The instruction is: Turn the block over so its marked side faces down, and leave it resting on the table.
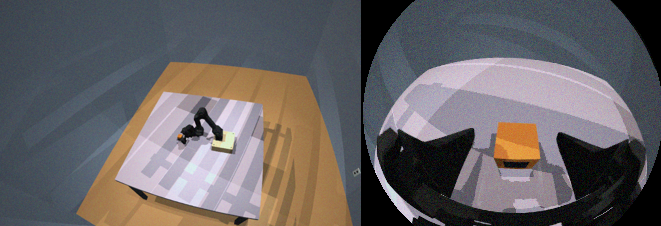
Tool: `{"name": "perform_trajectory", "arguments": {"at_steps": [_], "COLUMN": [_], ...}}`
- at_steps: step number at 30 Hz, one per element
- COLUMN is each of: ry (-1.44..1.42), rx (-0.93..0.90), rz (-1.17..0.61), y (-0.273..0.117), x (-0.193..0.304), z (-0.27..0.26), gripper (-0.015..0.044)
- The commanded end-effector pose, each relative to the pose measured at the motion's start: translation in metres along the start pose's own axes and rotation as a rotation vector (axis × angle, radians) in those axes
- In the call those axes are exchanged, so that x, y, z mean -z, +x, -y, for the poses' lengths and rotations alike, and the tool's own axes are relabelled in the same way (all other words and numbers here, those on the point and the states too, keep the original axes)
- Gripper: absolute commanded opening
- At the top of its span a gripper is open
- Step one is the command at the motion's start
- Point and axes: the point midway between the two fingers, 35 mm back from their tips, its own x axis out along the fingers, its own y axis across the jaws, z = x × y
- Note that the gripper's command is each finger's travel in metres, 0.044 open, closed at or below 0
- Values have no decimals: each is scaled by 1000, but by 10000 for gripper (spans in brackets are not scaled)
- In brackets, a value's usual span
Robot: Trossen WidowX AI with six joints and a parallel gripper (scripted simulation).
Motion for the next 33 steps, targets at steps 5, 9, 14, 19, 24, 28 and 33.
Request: {"name": "perform_trajectory", "arguments": {"at_steps": [5, 9, 14, 19, 24, 28, 33], "ry": [-3, -4, -5, -4, -2, -2, -2], "rx": [3, 3, 1, 1, 4, 4, 4], "rz": [0, -6, -161, -340, -498, -504, -504], "y": [0, 1, 6, -11, -48, -50, -50], "x": [0, 0, -11, -30, -50, -50, -50], "z": [0, 0, -2, -2, 0, 0, 0], "gripper": [440, 440, 440, 440, 440, 440, 440]}}
